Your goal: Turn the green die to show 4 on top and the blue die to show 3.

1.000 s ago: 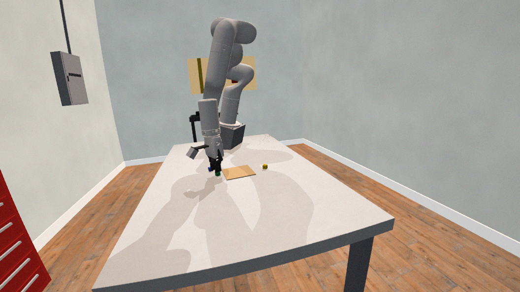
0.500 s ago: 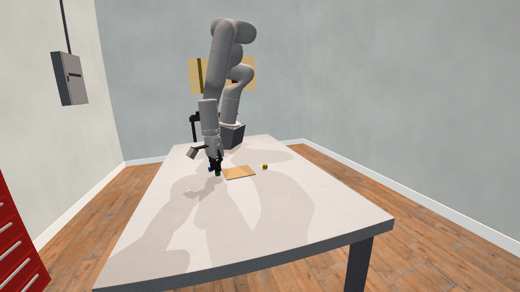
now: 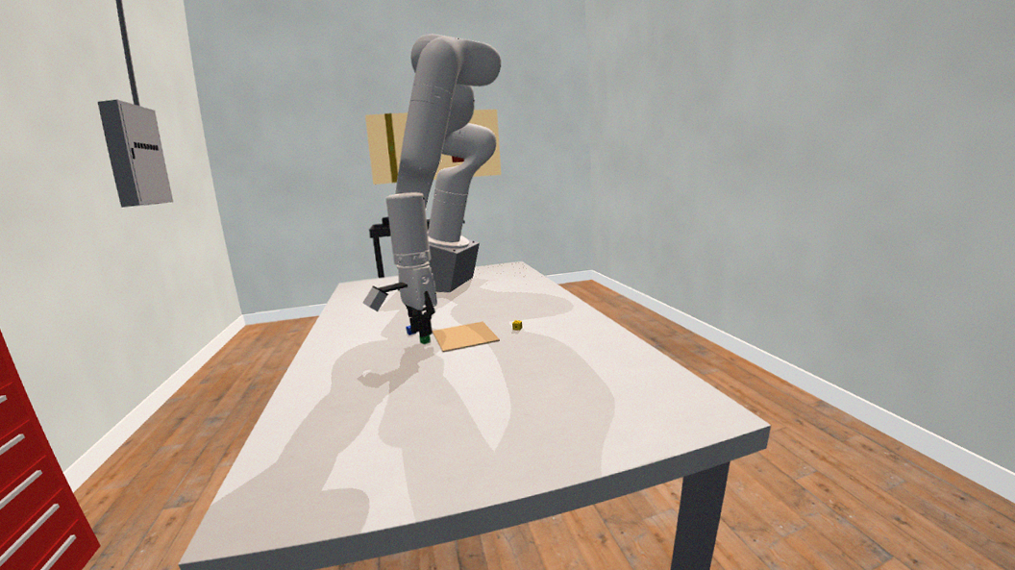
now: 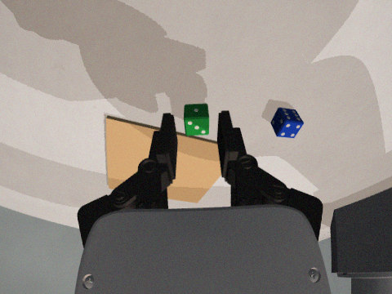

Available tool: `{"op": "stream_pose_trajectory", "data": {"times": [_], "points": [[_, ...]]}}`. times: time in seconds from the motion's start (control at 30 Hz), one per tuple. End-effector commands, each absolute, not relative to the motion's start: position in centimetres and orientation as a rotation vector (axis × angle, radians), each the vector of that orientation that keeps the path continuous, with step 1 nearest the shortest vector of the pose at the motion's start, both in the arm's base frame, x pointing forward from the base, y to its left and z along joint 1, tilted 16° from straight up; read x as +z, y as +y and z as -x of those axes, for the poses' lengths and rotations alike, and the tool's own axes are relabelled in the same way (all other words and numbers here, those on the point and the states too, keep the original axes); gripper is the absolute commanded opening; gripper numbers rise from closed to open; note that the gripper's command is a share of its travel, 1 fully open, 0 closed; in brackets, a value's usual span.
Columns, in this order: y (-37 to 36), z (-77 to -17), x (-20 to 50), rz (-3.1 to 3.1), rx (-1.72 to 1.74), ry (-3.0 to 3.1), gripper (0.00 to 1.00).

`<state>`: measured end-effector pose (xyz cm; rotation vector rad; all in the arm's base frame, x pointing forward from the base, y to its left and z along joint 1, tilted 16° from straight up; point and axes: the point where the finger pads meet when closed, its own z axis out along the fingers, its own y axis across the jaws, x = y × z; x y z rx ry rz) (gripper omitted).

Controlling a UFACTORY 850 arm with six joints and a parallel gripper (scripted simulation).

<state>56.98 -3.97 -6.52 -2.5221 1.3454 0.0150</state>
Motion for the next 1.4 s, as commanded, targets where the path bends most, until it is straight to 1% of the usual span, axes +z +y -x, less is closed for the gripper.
{"op": "stream_pose_trajectory", "data": {"times": [0.0, 0.73, 1.37], "points": [[-4.0, -57.1, -6.4, 2.522, 0.013, 1.345, 0.36], [-4.0, -57.1, -6.6, 2.522, 0.013, 1.345, 0.36], [-3.5, -57.3, -8.5, 2.522, 0.013, 1.345, 0.36]]}}
